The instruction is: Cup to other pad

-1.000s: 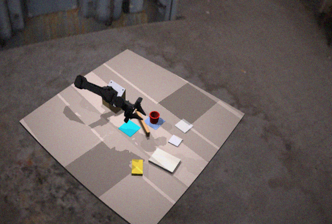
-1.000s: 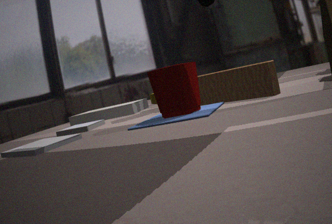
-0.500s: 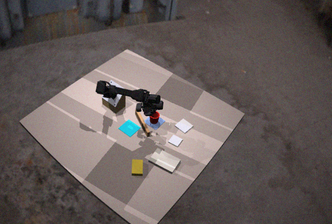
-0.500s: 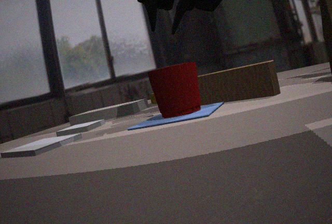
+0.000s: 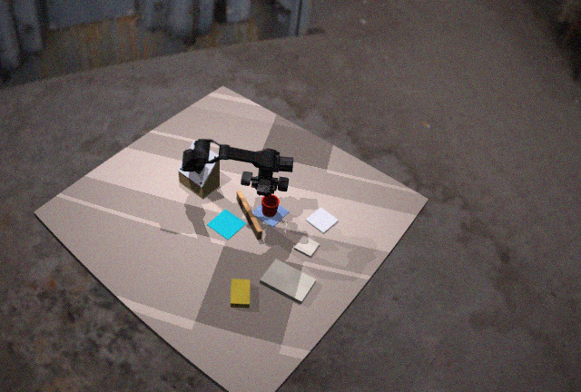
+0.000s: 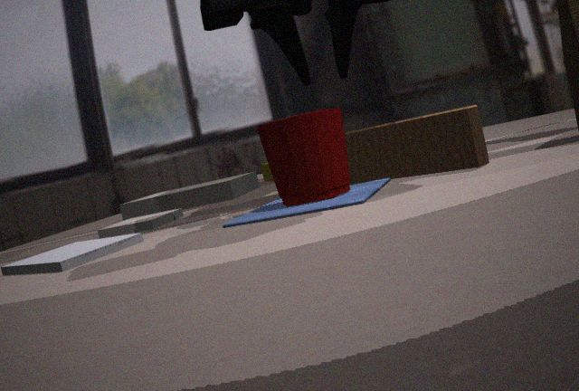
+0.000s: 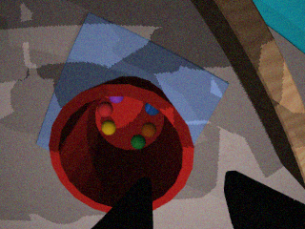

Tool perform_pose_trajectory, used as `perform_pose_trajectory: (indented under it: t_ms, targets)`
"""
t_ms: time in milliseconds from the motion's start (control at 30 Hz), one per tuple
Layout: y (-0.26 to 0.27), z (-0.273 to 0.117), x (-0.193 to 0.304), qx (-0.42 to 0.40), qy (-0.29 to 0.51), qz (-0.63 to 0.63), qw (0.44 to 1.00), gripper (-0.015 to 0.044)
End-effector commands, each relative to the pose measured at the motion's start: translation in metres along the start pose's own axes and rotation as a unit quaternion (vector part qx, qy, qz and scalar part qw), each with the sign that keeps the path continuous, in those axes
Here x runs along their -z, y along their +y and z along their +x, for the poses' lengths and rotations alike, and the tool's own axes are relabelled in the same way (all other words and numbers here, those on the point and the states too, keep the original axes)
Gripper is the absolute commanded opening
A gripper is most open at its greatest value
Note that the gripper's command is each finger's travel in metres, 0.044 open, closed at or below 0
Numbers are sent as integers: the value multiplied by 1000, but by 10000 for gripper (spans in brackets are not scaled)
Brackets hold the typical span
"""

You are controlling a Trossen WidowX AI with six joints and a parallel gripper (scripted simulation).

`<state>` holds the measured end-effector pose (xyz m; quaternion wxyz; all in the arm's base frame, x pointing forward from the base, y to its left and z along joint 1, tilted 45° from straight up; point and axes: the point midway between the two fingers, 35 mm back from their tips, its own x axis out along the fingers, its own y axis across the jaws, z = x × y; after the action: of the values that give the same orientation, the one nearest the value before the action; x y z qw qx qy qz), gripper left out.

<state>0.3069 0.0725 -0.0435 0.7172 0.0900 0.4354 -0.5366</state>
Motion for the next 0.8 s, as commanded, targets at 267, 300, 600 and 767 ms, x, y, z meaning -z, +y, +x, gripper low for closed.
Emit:
perform_pose_trajectory:
  t_ms: [267,300,600,767]
  targets:
    - [1,17,0,2,-3,2,1000,148]
    - [1,18,0,2,-3,2,1000,148]
    - [1,33,0,2,-3,2,1000,148]
    - [1,41,-1,2,-3,2,1000,148]
